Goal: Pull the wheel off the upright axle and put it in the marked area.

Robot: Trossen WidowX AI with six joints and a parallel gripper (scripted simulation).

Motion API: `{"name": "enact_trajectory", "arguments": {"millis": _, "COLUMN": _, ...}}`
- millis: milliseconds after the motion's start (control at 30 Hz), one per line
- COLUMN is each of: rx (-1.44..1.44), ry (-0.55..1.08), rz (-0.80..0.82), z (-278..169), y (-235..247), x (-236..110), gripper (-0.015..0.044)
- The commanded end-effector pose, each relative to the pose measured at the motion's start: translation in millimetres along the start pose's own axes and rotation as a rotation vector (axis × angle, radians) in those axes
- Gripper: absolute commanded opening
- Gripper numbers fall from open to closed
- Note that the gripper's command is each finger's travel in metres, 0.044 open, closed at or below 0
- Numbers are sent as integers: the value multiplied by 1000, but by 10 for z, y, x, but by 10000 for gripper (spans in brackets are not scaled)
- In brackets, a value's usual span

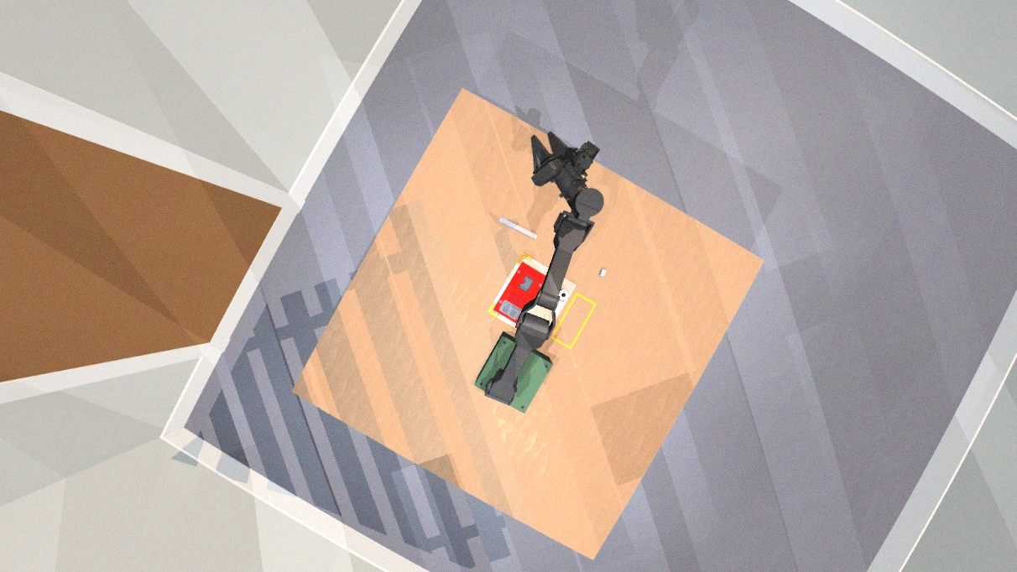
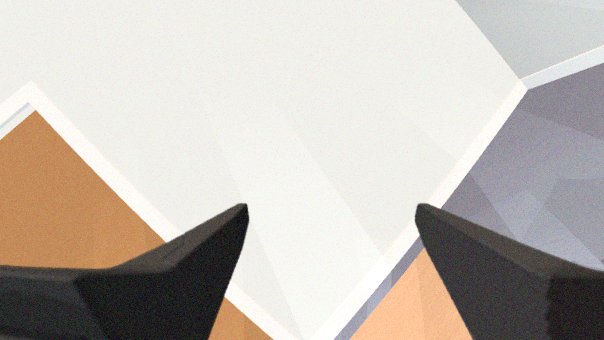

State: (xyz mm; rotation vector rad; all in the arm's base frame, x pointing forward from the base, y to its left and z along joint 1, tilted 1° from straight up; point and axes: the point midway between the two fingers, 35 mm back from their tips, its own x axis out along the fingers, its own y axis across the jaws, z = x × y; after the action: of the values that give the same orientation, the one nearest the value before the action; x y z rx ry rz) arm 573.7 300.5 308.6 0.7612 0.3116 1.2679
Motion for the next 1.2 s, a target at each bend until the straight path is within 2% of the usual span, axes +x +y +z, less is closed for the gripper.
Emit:
{"name": "enact_trajectory", "arguments": {"millis": 0, "rx": 1, "ry": -1, "rz": -5, "z": 3, "y": -10, "x": -5, "gripper": 374}}
{"name": "enact_trajectory", "arguments": {"millis": 100, "rx": 13, "ry": -18, "rz": -83, "z": 30, "y": -153, "x": -89, "gripper": 300}}
{"name": "enact_trajectory", "arguments": {"millis": 367, "rx": 46, "ry": -31, "rz": -366, "z": 5, "y": -627, "x": -485, "gripper": 300}}
{"name": "enact_trajectory", "arguments": {"millis": 600, "rx": 68, "ry": 18, "rz": -622, "z": -164, "y": -968, "x": -958, "gripper": 300}}
{"name": "enact_trajectory", "arguments": {"millis": 867, "rx": 92, "ry": 151, "rz": -903, "z": -505, "y": -1202, "x": -1618, "gripper": 300}}
{"name": "enact_trajectory", "arguments": {"millis": 1167, "rx": 130, "ry": 400, "rz": -1174, "z": -1018, "y": -1195, "x": -2447, "gripper": 300}}
